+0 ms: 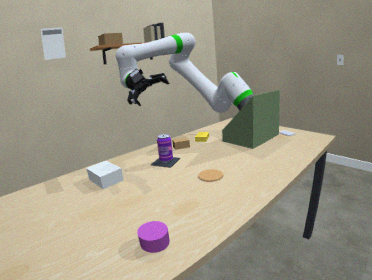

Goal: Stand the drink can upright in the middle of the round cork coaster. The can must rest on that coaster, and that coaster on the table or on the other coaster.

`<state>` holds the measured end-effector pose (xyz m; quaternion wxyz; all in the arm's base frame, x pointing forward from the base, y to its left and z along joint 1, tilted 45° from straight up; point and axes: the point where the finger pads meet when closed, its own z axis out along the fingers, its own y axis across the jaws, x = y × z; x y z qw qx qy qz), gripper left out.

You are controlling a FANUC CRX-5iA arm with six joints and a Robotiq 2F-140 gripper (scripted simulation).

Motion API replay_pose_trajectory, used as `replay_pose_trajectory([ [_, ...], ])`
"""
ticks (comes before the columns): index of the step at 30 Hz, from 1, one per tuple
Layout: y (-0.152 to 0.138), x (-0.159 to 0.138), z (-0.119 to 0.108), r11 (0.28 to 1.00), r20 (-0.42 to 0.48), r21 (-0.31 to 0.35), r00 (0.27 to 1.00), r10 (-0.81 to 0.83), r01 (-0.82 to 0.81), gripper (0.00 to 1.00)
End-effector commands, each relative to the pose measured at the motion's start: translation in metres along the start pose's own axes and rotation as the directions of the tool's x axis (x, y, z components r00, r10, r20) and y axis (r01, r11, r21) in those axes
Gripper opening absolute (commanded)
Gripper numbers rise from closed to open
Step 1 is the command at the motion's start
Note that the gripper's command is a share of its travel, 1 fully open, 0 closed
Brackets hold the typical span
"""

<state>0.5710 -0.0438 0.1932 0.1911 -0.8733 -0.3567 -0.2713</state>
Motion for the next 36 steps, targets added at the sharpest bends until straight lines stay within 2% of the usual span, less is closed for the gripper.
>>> replay_pose_trajectory([
  [1,0.005,-0.031,-0.003,0.993,0.125,0.047,0.986,-0.110,0.104,1.00],
  [2,0.008,-0.044,-0.005,0.977,0.238,0.089,0.948,-0.212,0.196,1.00],
  [5,0.018,-0.083,-0.012,0.958,0.320,0.127,0.903,-0.286,0.258,1.00],
  [8,0.025,-0.115,-0.017,0.921,0.418,0.190,0.821,-0.389,0.340,1.00],
  [12,0.030,-0.138,-0.021,0.858,0.525,0.293,0.679,-0.514,0.423,1.00],
  [16,0.032,-0.145,-0.022,0.778,0.597,0.409,0.505,-0.624,0.478,1.00],
  [18,0.032,-0.145,-0.022,0.778,0.597,0.409,0.505,-0.624,0.478,1.00],
  [19,0.032,-0.145,-0.022,0.711,0.627,0.496,0.361,-0.690,0.499,1.00],
  [22,0.032,-0.146,-0.022,0.656,0.638,0.562,0.241,-0.732,0.505,1.00],
  [26,0.032,-0.146,-0.022,0.558,0.628,0.674,0.024,-0.778,0.484,1.00],
  [33,0.032,-0.146,-0.022,0.408,0.537,0.830,-0.348,-0.769,0.380,1.00],
  [36,0.032,-0.146,-0.022,0.408,0.537,0.830,-0.348,-0.769,0.380,1.00],
])
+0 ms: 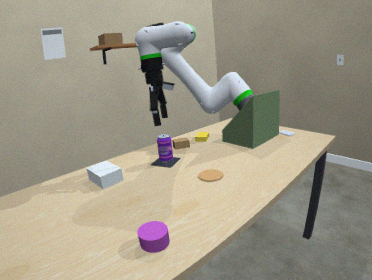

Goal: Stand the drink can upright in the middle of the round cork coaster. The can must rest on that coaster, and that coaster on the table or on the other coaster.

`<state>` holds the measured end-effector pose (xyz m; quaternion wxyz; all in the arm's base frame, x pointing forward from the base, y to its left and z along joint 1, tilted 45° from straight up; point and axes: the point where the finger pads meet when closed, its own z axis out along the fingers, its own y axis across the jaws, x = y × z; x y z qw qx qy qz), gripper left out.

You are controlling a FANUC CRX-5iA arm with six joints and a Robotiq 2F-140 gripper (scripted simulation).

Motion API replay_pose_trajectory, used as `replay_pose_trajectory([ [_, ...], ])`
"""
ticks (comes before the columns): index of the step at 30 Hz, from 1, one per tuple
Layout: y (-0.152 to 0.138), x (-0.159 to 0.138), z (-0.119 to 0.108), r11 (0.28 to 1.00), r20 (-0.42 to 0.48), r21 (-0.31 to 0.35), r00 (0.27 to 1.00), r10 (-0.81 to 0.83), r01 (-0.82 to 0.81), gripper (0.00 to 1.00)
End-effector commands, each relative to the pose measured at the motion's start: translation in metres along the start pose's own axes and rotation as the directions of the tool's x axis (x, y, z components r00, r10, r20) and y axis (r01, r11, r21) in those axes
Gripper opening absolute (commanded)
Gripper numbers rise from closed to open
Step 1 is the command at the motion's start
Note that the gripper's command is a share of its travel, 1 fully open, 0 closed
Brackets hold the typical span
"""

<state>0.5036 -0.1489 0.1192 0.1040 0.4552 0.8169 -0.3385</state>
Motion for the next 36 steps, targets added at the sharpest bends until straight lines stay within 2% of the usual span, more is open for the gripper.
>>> replay_pose_trajectory([
  [1,-0.003,0.001,0.004,1.000,0.072,0.010,0.997,-0.017,0.016,1.00],
  [6,-0.004,0.001,0.006,1.000,0.072,0.010,0.997,-0.016,0.016,1.00],
  [7,-0.004,0.000,0.012,1.000,0.072,0.010,0.997,-0.016,0.015,1.00],
  [11,-0.006,-0.005,0.085,1.000,0.073,0.014,0.997,-0.012,0.011,1.00],
  [13,-0.006,-0.007,0.104,1.000,0.073,0.013,0.997,-0.012,0.011,1.00],
  [25,-0.006,-0.007,0.105,1.000,0.073,0.013,0.997,-0.012,0.011,1.00],
  [26,-0.006,-0.007,0.105,1.000,0.073,0.013,0.997,-0.012,0.011,0.10],
  [36,-0.006,-0.007,0.105,1.000,0.073,0.013,0.997,-0.012,0.011,0.10],
])
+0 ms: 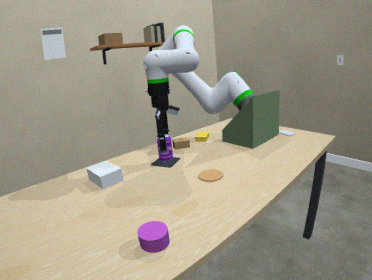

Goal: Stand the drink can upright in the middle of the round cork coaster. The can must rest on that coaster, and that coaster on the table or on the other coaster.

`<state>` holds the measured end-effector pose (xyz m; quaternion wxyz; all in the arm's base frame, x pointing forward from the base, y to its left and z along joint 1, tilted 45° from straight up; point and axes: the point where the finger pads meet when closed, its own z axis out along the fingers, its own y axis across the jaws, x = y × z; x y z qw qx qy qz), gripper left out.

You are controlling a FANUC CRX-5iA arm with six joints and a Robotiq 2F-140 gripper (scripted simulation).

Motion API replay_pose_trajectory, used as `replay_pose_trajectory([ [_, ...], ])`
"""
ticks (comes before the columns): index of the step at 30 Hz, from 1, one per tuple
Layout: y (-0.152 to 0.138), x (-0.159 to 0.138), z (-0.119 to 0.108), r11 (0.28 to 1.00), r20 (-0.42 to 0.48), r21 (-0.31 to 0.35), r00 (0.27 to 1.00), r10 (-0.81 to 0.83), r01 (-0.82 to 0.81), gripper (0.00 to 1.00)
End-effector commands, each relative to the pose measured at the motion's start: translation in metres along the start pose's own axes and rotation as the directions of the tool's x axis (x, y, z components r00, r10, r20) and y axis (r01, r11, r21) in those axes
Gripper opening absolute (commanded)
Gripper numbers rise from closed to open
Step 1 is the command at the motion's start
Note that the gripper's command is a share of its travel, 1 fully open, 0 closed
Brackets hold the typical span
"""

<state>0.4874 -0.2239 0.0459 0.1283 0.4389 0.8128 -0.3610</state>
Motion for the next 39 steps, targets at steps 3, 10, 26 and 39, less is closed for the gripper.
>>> replay_pose_trajectory([
  [3,0.000,0.000,-0.001,1.000,0.001,-0.001,1.000,0.000,0.000,0.10],
  [10,0.000,0.000,-0.001,1.000,0.001,-0.001,1.000,0.000,0.000,0.10],
  [26,0.000,0.000,-0.002,1.000,0.001,-0.001,1.000,0.000,0.000,0.10],
  [39,0.000,0.000,-0.047,1.000,0.001,-0.001,1.000,0.000,0.000,0.10],
])
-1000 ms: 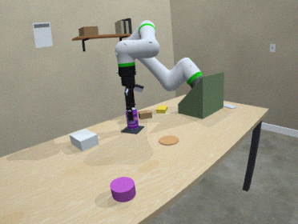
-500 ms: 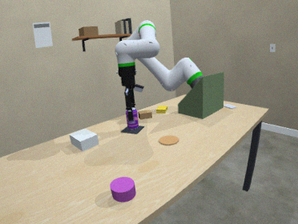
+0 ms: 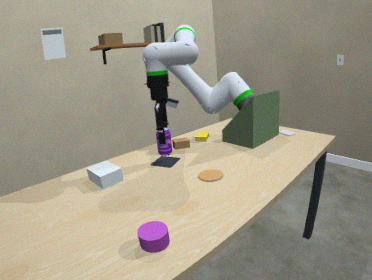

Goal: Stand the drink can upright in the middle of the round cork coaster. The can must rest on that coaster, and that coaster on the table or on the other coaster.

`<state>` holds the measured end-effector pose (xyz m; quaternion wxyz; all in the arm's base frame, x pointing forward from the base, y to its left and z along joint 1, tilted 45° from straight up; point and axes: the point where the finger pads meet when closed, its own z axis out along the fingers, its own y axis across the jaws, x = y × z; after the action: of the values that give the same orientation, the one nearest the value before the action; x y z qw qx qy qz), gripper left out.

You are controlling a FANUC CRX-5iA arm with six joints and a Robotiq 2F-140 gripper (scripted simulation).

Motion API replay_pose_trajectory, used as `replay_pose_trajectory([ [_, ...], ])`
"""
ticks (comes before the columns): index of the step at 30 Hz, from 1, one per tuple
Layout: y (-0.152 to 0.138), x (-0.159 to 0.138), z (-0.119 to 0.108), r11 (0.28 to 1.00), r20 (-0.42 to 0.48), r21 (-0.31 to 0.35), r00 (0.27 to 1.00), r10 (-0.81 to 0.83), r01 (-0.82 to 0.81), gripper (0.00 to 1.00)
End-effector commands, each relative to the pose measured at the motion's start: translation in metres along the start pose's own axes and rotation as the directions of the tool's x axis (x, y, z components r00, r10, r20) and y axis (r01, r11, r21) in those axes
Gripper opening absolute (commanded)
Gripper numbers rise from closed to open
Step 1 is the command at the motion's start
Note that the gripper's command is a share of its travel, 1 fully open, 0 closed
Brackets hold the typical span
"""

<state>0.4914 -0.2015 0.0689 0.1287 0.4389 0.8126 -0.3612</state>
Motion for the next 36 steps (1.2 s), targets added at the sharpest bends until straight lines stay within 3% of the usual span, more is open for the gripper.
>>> replay_pose_trajectory([
  [1,0.000,0.000,-0.021,1.000,0.000,-0.001,1.000,0.000,0.000,0.10],
  [7,0.000,0.000,-0.055,1.000,0.001,-0.001,1.000,0.000,0.000,0.10],
  [13,0.000,0.000,-0.066,1.000,0.000,-0.001,1.000,0.000,0.000,0.10],
  [36,0.016,0.013,-0.070,1.000,-0.002,-0.004,1.000,-0.002,0.002,0.10],
])
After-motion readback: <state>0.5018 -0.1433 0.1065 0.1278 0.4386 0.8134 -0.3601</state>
